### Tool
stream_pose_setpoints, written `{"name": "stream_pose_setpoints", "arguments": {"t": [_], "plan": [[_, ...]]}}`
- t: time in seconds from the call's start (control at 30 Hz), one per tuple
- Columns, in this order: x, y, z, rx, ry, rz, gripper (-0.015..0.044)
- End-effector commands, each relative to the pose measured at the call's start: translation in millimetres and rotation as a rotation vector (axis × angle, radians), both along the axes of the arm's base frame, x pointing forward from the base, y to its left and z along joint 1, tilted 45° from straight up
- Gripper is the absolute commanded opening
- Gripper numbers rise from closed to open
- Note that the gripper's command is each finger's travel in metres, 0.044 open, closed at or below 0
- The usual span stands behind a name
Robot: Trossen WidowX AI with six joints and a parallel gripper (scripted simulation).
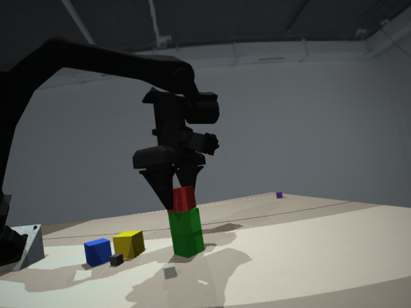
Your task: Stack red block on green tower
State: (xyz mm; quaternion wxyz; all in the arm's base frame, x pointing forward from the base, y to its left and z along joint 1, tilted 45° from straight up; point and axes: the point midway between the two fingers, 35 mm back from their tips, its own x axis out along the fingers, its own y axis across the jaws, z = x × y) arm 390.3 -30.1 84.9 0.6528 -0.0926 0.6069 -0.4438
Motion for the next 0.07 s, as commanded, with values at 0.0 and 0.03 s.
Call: {"name": "stream_pose_setpoints", "arguments": {"t": [0.0, 0.03], "plan": [[0.0, -0.1, -0.3, 0.0, 0.0, -0.001, 0.044], [0.0, -0.1, -0.3, 0.0, 0.0, -0.001, 0.044]]}}
